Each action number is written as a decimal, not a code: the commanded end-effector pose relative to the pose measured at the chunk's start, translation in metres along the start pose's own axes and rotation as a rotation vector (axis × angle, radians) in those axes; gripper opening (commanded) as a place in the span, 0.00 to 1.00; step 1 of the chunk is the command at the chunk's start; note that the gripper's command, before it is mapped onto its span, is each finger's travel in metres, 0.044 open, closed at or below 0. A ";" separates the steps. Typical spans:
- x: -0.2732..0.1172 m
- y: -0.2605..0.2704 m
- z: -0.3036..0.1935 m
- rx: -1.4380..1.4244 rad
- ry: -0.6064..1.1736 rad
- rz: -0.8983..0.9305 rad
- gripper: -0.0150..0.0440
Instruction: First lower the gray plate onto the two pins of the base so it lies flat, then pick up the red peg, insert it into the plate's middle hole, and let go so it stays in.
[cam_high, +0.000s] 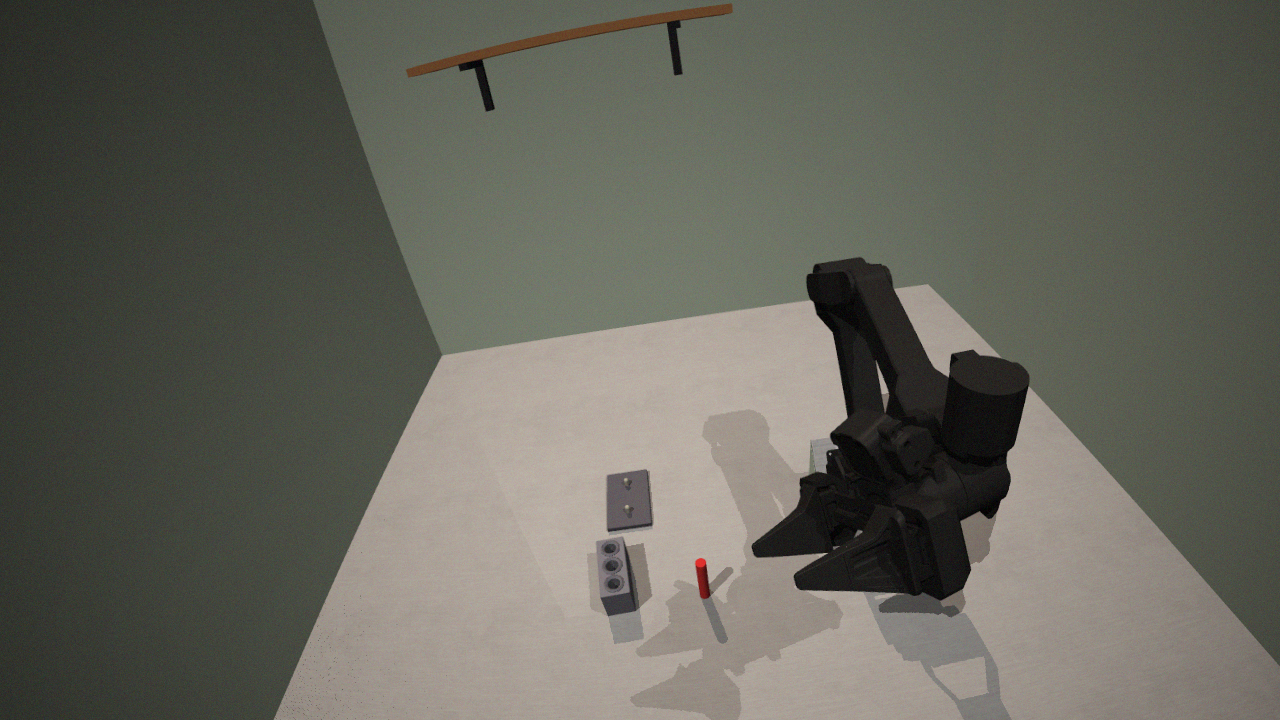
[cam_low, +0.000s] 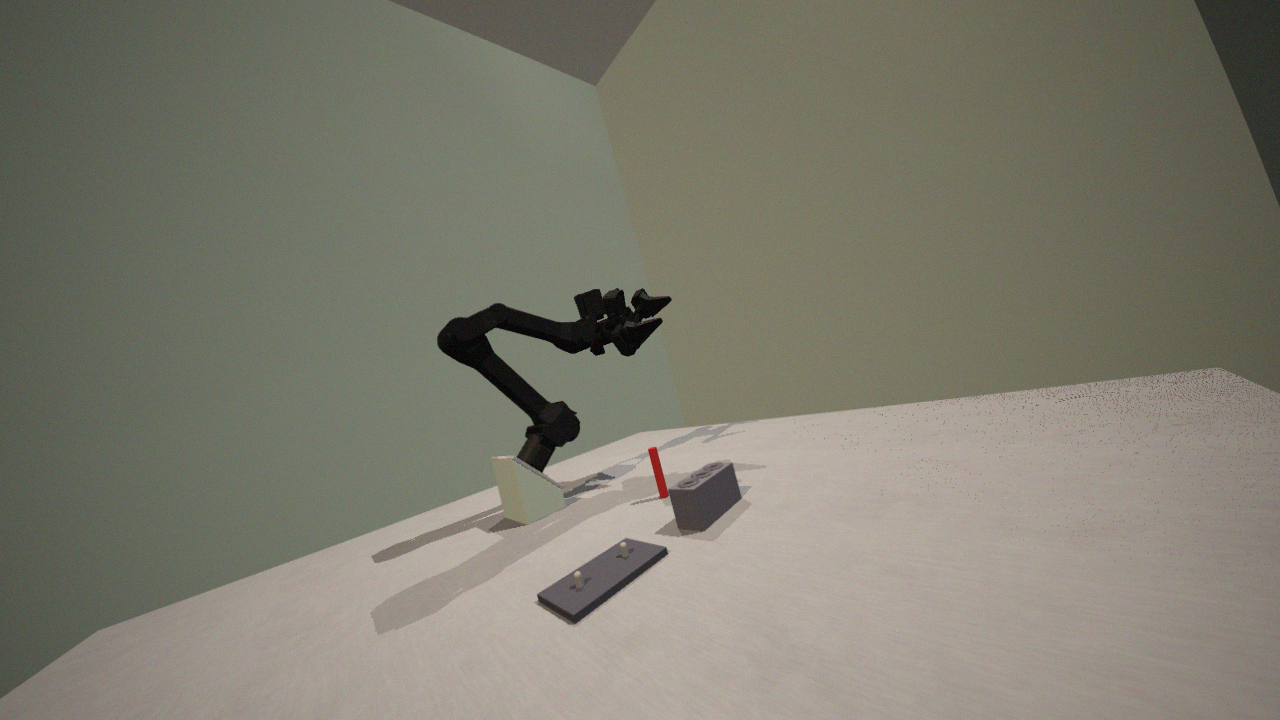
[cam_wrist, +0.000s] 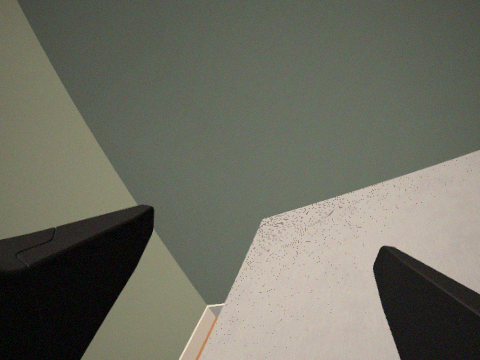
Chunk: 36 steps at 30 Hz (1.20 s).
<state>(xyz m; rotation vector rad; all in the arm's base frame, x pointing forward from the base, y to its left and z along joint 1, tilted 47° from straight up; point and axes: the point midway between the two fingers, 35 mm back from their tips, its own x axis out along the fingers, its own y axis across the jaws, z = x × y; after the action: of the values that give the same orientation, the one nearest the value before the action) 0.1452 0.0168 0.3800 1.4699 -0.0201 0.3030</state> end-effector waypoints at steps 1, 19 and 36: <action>0.000 0.000 0.000 0.000 0.000 0.000 0.98; 0.100 -0.008 -0.119 -0.756 0.211 -0.163 1.00; 0.172 -0.190 -0.073 -0.552 0.540 -1.010 1.00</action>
<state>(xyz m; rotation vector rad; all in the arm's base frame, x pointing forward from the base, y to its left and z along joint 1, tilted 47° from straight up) 0.3181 0.1358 0.2700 0.5866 0.7077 -0.0017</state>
